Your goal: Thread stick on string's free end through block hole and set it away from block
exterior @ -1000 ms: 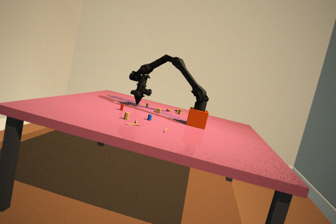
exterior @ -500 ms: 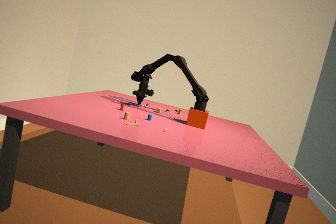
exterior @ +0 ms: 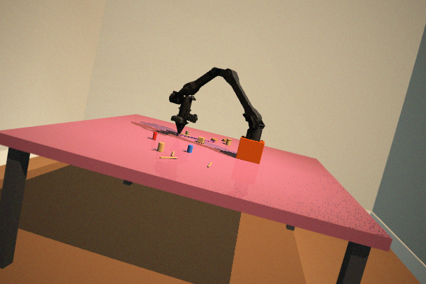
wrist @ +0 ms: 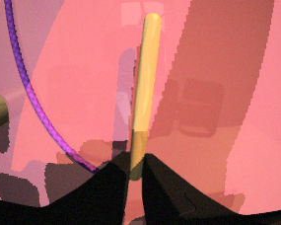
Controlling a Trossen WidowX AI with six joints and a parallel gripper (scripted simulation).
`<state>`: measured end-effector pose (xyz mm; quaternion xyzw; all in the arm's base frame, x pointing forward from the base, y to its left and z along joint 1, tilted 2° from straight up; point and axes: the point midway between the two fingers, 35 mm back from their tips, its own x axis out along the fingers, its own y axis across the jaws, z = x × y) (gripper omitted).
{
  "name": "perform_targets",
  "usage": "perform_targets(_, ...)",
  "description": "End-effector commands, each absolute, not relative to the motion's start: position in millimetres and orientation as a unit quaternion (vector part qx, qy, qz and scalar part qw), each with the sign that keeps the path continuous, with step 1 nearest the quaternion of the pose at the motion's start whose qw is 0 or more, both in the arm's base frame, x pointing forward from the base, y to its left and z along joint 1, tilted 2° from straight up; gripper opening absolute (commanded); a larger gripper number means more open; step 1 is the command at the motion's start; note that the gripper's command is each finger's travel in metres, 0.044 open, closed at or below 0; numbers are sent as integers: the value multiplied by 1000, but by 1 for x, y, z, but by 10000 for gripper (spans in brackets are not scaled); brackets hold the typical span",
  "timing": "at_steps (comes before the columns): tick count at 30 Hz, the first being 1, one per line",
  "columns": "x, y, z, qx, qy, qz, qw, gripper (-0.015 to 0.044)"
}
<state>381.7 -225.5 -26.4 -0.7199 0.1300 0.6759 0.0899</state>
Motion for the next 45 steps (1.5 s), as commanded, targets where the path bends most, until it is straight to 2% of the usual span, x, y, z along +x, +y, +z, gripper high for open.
perform_targets(1,376,-223,-28,-719,128,677,91,0)
perform_targets(45,329,-206,-33,-720,128,676,91,0)
